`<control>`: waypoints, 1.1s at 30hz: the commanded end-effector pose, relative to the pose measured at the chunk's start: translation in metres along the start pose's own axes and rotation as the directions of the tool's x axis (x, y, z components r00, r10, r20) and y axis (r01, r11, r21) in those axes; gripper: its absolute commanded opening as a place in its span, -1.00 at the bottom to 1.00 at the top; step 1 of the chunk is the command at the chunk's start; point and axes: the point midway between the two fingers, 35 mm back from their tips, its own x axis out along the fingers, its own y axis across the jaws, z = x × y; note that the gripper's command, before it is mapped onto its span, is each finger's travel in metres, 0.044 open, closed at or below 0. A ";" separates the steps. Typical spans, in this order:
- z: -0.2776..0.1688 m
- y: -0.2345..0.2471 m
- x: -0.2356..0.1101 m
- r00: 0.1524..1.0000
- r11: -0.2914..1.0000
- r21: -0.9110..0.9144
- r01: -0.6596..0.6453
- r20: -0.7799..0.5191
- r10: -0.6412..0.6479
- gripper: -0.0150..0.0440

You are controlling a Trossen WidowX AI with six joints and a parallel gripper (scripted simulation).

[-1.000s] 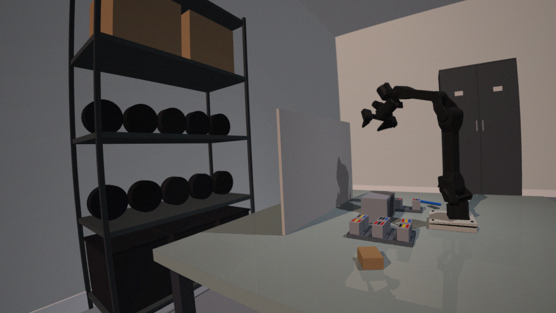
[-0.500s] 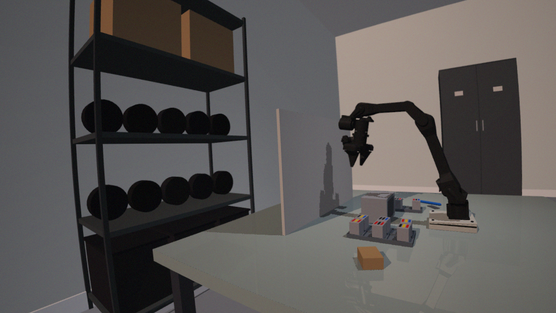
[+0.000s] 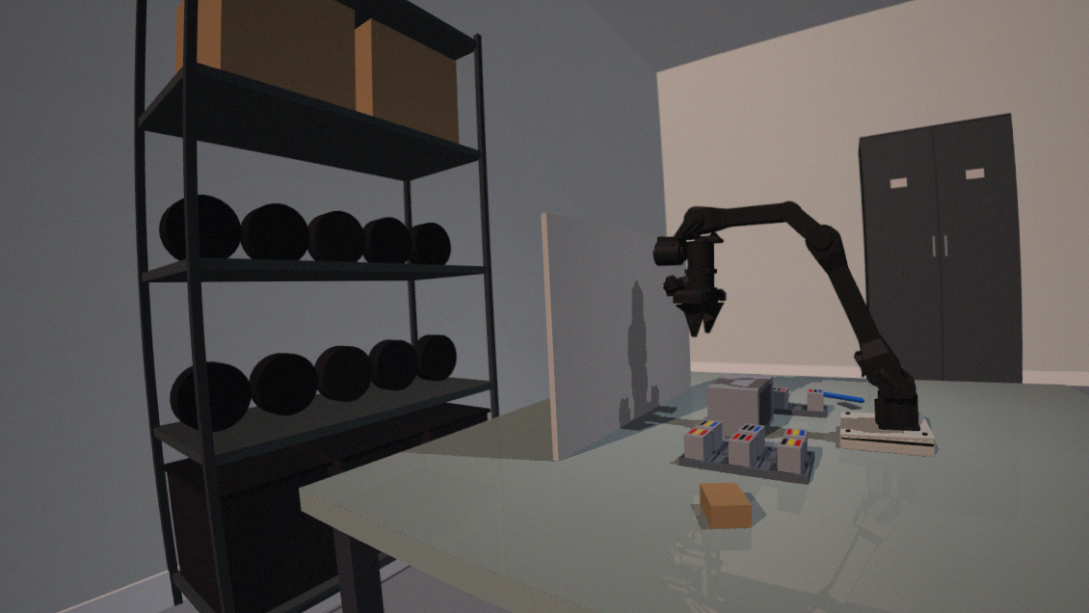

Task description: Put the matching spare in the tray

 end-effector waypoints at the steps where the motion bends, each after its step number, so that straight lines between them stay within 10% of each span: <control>1: 0.000 0.000 0.000 1.000 1.000 -0.006 0.003 -0.005 -0.003 1.00; 11: -0.035 -0.069 0.009 1.000 0.935 0.353 0.023 -0.020 -0.017 1.00; 25: -0.204 -0.180 0.051 0.998 0.108 0.992 0.060 -0.058 -0.021 1.00; 33: -0.206 -0.180 0.051 0.998 0.095 0.994 0.060 -0.059 -0.021 1.00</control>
